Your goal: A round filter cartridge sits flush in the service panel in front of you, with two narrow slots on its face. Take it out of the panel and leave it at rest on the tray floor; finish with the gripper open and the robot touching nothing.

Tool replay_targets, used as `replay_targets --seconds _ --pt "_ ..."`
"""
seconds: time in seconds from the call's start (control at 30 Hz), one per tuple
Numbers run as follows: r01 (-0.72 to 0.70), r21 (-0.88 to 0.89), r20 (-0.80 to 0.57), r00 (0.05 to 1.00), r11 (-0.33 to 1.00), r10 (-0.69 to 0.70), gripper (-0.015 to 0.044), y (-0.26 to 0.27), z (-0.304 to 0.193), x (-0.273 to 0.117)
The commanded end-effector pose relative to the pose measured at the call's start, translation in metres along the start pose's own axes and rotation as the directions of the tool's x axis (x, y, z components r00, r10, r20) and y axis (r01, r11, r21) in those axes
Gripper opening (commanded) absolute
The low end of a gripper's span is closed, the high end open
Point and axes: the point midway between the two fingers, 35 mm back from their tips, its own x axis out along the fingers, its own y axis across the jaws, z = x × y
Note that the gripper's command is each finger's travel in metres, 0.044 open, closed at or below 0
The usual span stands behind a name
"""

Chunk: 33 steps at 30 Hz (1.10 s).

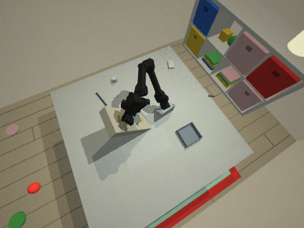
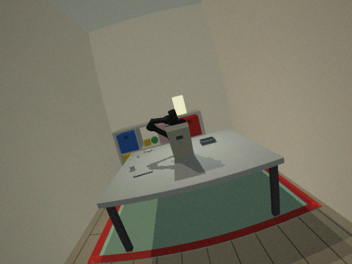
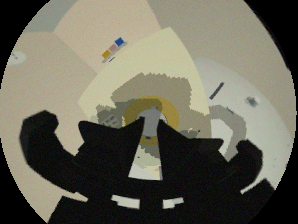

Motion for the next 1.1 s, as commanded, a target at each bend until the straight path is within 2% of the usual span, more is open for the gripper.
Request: replay_targets --seconds 0.0,0.23,0.5,1.07 --pt "-0.001 -0.111 -0.007 1.0 0.994 0.001 0.0 0.0004 -0.001 0.0037" --pt "-0.003 -0.344 -0.008 1.0 0.939 0.0 0.0 0.0005 -0.0013 0.005" --pt "-0.005 -0.589 -0.008 1.0 0.808 0.0 0.0 0.0005 -0.0013 0.0056" --pt "-0.008 -0.94 -0.008 1.0 0.341 0.0 0.0 0.0005 -0.0013 0.0062"
